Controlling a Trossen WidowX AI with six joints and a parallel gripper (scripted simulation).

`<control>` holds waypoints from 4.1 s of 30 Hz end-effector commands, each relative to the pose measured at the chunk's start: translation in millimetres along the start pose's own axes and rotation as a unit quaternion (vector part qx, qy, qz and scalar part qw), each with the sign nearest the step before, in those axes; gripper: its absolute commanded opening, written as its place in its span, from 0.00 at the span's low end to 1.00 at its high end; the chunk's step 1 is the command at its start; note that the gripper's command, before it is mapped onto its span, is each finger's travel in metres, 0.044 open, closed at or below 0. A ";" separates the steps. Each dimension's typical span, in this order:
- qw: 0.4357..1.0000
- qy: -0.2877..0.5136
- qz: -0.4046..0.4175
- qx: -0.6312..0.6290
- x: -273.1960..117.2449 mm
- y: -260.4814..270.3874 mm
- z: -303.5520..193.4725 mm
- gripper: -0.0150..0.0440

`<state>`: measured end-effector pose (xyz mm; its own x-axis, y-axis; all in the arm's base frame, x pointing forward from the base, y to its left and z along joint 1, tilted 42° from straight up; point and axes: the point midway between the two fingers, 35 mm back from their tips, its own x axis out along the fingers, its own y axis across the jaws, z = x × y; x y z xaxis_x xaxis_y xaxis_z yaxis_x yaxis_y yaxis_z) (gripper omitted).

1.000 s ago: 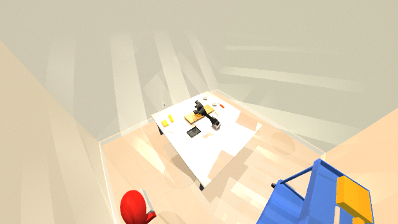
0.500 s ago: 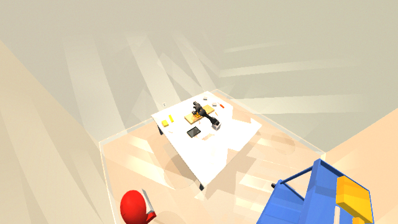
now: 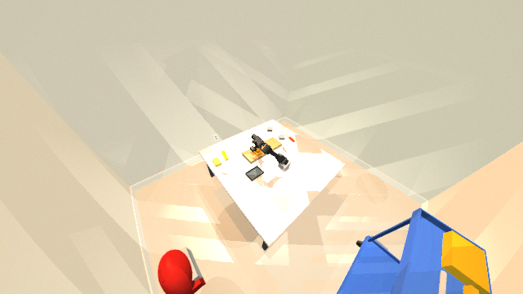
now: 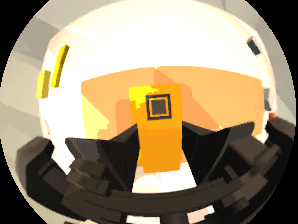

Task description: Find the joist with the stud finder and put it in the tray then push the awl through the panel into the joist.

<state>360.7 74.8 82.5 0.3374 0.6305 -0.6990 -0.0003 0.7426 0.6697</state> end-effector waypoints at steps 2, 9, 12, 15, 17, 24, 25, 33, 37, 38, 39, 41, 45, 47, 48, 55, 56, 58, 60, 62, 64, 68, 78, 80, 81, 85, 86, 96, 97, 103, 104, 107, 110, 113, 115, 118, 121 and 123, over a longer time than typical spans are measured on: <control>1.000 0.001 0.004 -0.003 0.1 13.5 -0.5 0.25; 1.000 0.001 0.004 -0.003 0.0 27.4 -0.5 0.25; 1.000 0.001 0.004 -0.003 -0.1 33.4 -0.5 0.25; 1.000 0.001 0.005 -0.003 -0.2 39.3 -0.5 0.25; 1.000 0.001 0.005 -0.003 -0.3 43.3 -0.5 0.25; 1.000 0.001 0.005 -0.003 -0.5 57.2 -0.5 0.25; 1.000 0.001 0.005 -0.003 -0.5 59.2 -0.4 0.25; 1.000 0.001 0.006 -0.003 -0.9 75.1 -0.4 0.25; 1.000 0.001 0.006 -0.003 -1.0 83.1 -0.4 0.25; 1.000 0.001 0.006 -0.003 -1.1 85.1 -0.4 0.25; 1.000 0.001 0.006 -0.003 -1.1 87.0 -0.4 0.25; 1.000 0.001 0.006 -0.003 -1.2 88.5 -0.4 0.25; 1.000 -0.001 0.003 -0.002 -1.1 83.7 0.5 0.25; 1.000 -0.001 0.003 -0.002 -1.1 83.7 0.5 0.25; 1.000 -0.001 0.003 -0.002 -1.1 83.7 0.5 0.25; 1.000 0.001 0.006 -0.003 -1.1 83.7 -0.4 0.25; 1.000 0.001 0.006 -0.003 -1.0 81.7 -0.4 0.25; 1.000 0.001 0.006 -0.003 -0.9 77.7 -0.4 0.25; 1.000 0.001 0.006 -0.003 -0.8 73.8 -0.4 0.25; 1.000 0.001 0.006 -0.003 -0.8 69.8 -0.4 0.25; 1.000 0.001 0.005 -0.003 -0.7 65.8 -0.4 0.25; 1.000 0.001 0.005 -0.003 -0.5 57.9 -0.4 0.25; 1.000 0.001 0.005 -0.003 -0.2 38.0 -0.5 0.25; 1.000 0.001 0.004 -0.003 -0.1 34.0 -0.5 0.25; 1.000 0.001 0.004 -0.003 -0.1 32.0 -0.5 0.25; 1.000 0.001 0.004 -0.003 0.0 24.1 -0.5 0.25; 1.000 0.001 0.004 -0.003 0.0 22.1 -0.5 0.25; 1.000 0.001 0.003 -0.003 0.3 2.2 -0.5 0.25; 1.000 0.001 0.003 -0.003 0.3 0.2 -0.5 0.25; 1.000 0.001 0.003 -0.003 0.4 -11.7 -0.5 0.25; 1.000 0.001 0.003 -0.003 0.4 -13.6 -0.5 0.25; 1.000 0.001 0.003 -0.003 0.5 -19.6 -0.5 0.25; 1.000 0.001 0.003 -0.003 0.5 -25.6 -0.5 0.25; 1.000 0.001 0.003 -0.003 0.5 -31.5 -0.5 0.25; 1.000 0.001 0.002 -0.003 0.6 -35.5 -0.5 0.25; 1.000 0.001 0.002 -0.003 0.6 -41.4 -0.5 0.25; 1.000 0.001 0.002 -0.003 0.6 -47.4 -0.5 0.25; 1.000 0.001 0.002 -0.003 0.6 -51.3 -0.5 0.25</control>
<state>360.5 42.0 52.8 0.3353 0.6343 -0.6966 -0.0089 0.7415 0.6709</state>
